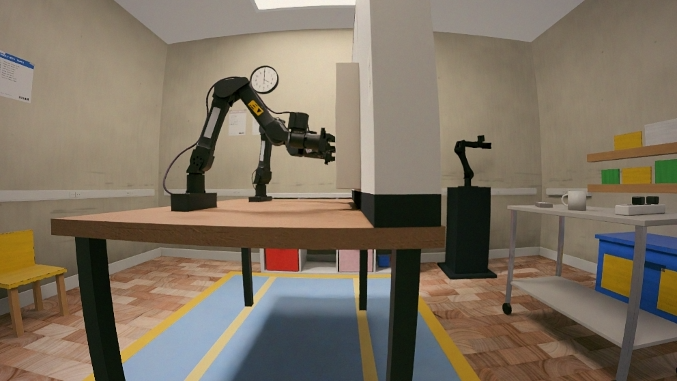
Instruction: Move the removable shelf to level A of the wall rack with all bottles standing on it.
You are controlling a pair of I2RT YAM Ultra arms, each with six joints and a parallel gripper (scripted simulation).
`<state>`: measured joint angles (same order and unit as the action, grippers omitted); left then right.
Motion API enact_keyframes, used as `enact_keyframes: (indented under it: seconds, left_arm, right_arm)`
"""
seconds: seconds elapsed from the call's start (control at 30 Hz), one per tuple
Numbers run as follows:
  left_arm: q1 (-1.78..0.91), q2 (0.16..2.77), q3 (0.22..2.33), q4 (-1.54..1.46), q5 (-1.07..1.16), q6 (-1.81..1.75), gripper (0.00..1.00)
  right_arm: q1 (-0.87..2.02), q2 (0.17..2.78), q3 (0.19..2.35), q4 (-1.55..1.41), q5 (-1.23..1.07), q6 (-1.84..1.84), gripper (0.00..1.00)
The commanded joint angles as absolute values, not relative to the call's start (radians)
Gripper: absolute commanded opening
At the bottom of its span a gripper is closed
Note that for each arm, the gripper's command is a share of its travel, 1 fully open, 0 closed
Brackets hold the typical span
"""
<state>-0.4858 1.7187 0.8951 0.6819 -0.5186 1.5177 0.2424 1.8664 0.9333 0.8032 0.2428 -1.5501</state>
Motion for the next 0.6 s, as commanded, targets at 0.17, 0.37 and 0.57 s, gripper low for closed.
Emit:
enact_keyframes:
  seconds: [0.17, 0.37, 0.57]
  left_arm:
    - [-0.481, 1.67, 0.952, 0.716, -0.524, 1.569, 0.0]
    - [-0.481, 1.665, 0.957, 0.706, -0.524, 1.569, 0.0]
    - [-0.481, 1.663, 0.96, 0.701, -0.524, 1.569, 0.0]
  right_arm:
    - [0.234, 1.809, 0.985, 0.824, 0.236, -1.572, 0.0]
    - [0.234, 1.802, 0.989, 0.813, 0.237, -1.571, 0.0]
    - [0.234, 1.798, 0.991, 0.807, 0.237, -1.571, 0.0]
